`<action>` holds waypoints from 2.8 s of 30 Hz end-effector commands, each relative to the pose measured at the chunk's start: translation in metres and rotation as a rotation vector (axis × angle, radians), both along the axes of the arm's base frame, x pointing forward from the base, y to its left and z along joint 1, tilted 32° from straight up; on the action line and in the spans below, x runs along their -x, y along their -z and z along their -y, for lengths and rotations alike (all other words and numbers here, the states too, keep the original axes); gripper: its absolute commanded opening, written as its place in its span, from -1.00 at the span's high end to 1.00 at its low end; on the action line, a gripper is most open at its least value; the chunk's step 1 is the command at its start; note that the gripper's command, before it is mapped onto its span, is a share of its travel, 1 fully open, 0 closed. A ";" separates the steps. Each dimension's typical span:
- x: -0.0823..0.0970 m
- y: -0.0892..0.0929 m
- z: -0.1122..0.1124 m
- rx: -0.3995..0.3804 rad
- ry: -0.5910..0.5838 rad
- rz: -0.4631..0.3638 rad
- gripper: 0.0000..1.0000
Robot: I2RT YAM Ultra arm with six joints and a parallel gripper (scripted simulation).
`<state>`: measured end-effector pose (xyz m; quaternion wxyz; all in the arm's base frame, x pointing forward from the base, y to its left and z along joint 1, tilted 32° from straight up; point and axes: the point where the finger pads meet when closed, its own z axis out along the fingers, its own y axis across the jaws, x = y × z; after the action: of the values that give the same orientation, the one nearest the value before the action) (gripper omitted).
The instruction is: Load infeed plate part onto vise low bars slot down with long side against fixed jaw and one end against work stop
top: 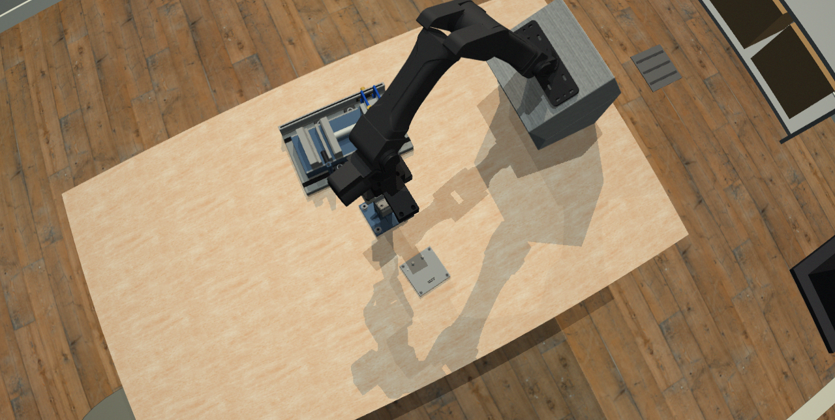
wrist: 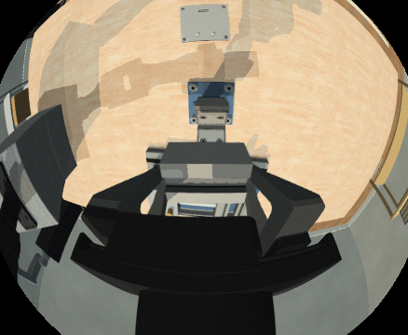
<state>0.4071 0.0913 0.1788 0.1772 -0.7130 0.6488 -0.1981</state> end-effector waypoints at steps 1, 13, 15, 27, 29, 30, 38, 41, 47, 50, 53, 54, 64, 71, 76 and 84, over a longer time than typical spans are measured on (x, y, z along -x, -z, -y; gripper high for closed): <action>0.002 -0.026 -0.004 -0.015 -0.009 0.059 1.00; 0.001 -0.028 -0.004 0.009 0.011 0.062 1.00; 0.001 -0.028 -0.004 0.017 0.016 0.062 1.00; -0.001 -0.018 -0.004 0.075 0.048 0.046 1.00; -0.001 -0.017 -0.004 0.090 0.056 0.043 1.00; -0.001 -0.016 -0.004 0.098 0.060 0.043 1.00; 0.000 -0.021 -0.004 0.140 0.090 0.060 1.00; -0.002 -0.013 -0.005 0.174 0.104 0.045 1.00; -0.001 -0.014 -0.005 0.232 0.140 0.054 1.00; -0.002 -0.013 -0.005 0.264 0.159 0.056 1.00; -0.002 -0.013 -0.005 0.274 0.165 0.057 1.00; 0.001 -0.027 -0.004 0.266 0.177 0.090 1.00; -0.001 -0.013 -0.006 0.398 0.240 0.072 1.00; -0.001 -0.013 -0.006 0.455 0.275 0.081 1.00; -0.001 -0.013 -0.006 0.506 0.306 0.085 1.00; -0.001 -0.013 -0.006 0.570 0.344 0.093 1.00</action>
<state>0.4123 0.0988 0.1736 -0.0255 -0.6203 0.6696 -0.4077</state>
